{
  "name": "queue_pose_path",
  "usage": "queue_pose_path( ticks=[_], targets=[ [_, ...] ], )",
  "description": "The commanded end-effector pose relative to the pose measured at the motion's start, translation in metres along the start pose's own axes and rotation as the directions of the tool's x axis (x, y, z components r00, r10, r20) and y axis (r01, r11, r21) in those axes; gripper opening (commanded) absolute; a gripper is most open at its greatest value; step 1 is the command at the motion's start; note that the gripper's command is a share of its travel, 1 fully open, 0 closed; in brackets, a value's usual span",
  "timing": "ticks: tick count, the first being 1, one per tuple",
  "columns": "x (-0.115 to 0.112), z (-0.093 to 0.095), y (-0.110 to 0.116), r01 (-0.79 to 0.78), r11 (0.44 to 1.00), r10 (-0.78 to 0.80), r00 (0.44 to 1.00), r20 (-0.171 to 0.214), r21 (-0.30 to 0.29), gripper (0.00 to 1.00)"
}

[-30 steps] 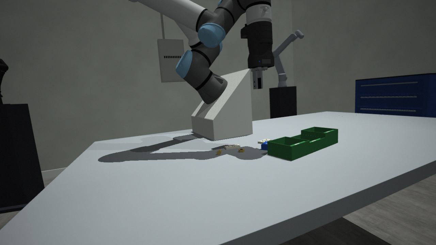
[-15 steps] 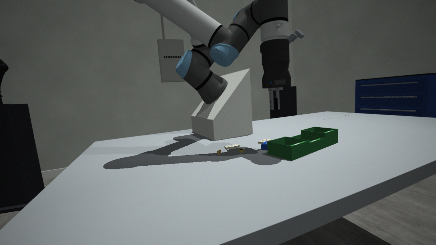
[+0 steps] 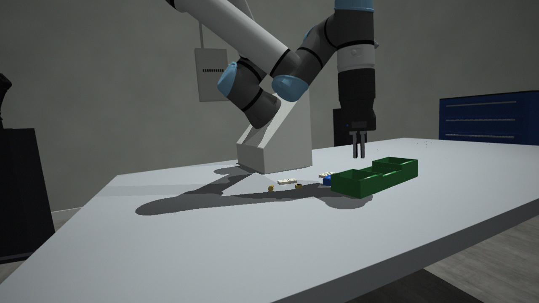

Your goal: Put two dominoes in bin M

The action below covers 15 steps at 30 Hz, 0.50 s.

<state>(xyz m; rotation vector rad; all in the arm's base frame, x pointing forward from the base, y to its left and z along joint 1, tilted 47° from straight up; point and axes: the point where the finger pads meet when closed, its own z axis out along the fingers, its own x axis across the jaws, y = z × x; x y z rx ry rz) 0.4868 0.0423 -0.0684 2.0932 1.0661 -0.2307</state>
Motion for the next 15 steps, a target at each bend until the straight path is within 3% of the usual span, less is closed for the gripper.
queue_pose_path(
  ticks=[1,10,15],
  targets=[
    [0.0029,0.0016,0.0015,-0.157,0.988,0.157,0.988,-0.001,-0.003,0.31],
    [0.0029,0.0016,0.0015,-0.326,0.945,0.326,0.945,-0.008,-0.003,0.31],
    [0.0029,0.0016,0.0015,-0.474,0.881,0.474,0.881,-0.014,-0.002,0.31]
  ],
)
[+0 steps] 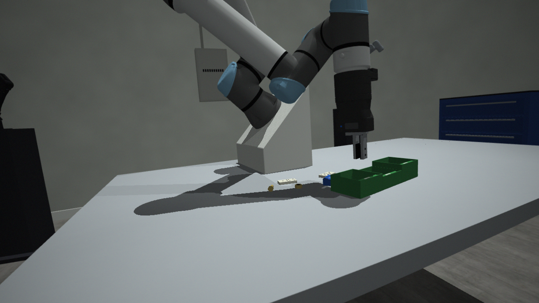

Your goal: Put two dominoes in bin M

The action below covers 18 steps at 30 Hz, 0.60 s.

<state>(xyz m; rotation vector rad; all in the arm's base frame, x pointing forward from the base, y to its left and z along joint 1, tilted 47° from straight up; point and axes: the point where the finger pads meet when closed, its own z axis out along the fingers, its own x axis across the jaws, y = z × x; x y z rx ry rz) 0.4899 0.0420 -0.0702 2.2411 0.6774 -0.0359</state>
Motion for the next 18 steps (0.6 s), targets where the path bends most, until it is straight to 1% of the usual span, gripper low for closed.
queue_pose_path(
  ticks=[1,5,10,12,13,18],
  targets=[
    [0.0003,-0.0004,-0.0001,-0.157,0.988,0.157,0.988,0.000,-0.003,0.31],
    [0.0003,-0.0005,-0.0001,-0.254,0.967,0.254,0.967,-0.004,-0.002,0.31],
    [0.0003,-0.0005,-0.0001,-0.372,0.928,0.372,0.928,-0.008,-0.001,0.31],
    [0.0003,-0.0005,-0.0001,-0.372,0.928,0.372,0.928,-0.008,-0.001,0.31],
    [0.0003,-0.0005,-0.0001,-0.437,0.899,0.437,0.899,-0.010,0.000,0.31],
    [0.0003,-0.0005,-0.0001,-0.537,0.844,0.537,0.844,-0.014,0.002,0.31]
  ],
)
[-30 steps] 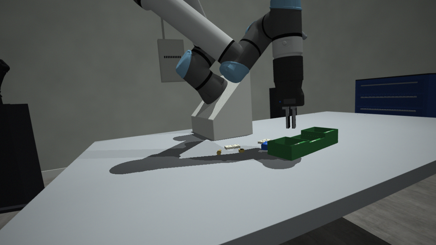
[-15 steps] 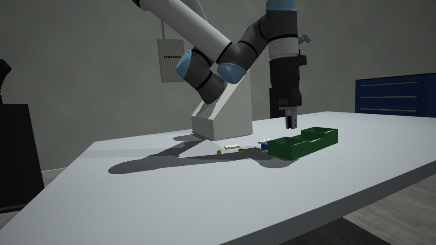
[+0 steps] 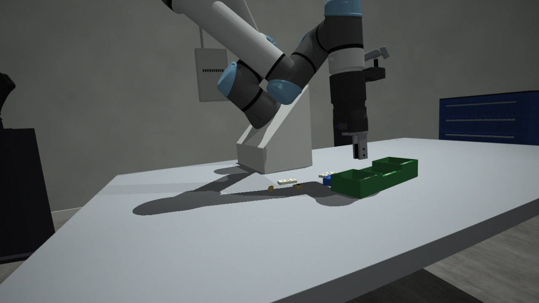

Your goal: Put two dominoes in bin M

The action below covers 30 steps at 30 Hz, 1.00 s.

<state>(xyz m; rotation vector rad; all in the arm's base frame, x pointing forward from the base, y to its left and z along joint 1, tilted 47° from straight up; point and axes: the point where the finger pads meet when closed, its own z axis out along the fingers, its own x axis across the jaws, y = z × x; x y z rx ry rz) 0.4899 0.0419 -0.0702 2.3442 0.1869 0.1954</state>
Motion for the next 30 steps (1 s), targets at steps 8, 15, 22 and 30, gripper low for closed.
queue_pose_path(
  ticks=[8,15,22,30],
  targets=[
    [0.0003,-0.0005,-0.0002,-0.325,0.946,0.325,0.946,-0.005,-0.002,0.31],
    [0.0003,-0.0004,-0.0002,-0.471,0.882,0.471,0.882,-0.008,0.000,0.31],
    [0.0003,-0.0004,-0.0002,-0.616,0.787,0.616,0.787,-0.010,0.001,0.31],
    [0.0003,-0.0004,-0.0002,-0.753,0.658,0.753,0.658,-0.011,0.001,0.31]
  ],
)
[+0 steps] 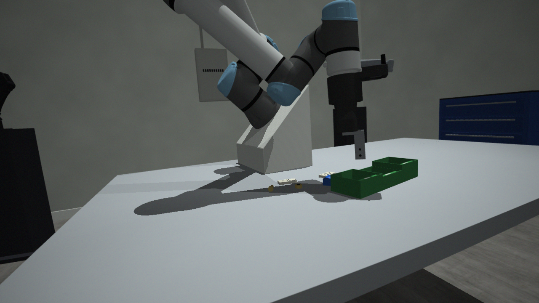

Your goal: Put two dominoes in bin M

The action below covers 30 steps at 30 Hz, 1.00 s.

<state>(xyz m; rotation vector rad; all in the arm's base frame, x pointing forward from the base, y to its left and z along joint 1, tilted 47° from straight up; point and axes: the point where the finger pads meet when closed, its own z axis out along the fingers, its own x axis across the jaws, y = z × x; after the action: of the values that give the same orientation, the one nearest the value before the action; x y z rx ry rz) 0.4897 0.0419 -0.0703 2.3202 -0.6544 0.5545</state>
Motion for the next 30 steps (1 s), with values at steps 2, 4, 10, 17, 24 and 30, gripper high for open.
queue_pose_path(
  ticks=[2,4,10,17,24,30],
  targets=[
    [0.000,0.000,0.000,-0.181,0.983,0.181,0.984,0.000,-0.011,0.31],
    [0.000,0.000,0.000,-0.125,0.992,0.125,0.992,-0.001,-0.003,0.31],
    [0.001,-0.001,-0.001,-0.334,0.942,0.334,0.942,0.001,-0.019,0.31],
    [0.000,-0.001,-0.001,-0.482,0.876,0.482,0.876,-0.003,-0.031,0.31],
    [0.000,-0.001,0.000,-0.563,0.826,0.563,0.827,-0.007,-0.040,0.31],
    [0.000,0.010,0.000,-0.563,0.826,0.563,0.827,-0.007,-0.040,0.31]
  ],
)
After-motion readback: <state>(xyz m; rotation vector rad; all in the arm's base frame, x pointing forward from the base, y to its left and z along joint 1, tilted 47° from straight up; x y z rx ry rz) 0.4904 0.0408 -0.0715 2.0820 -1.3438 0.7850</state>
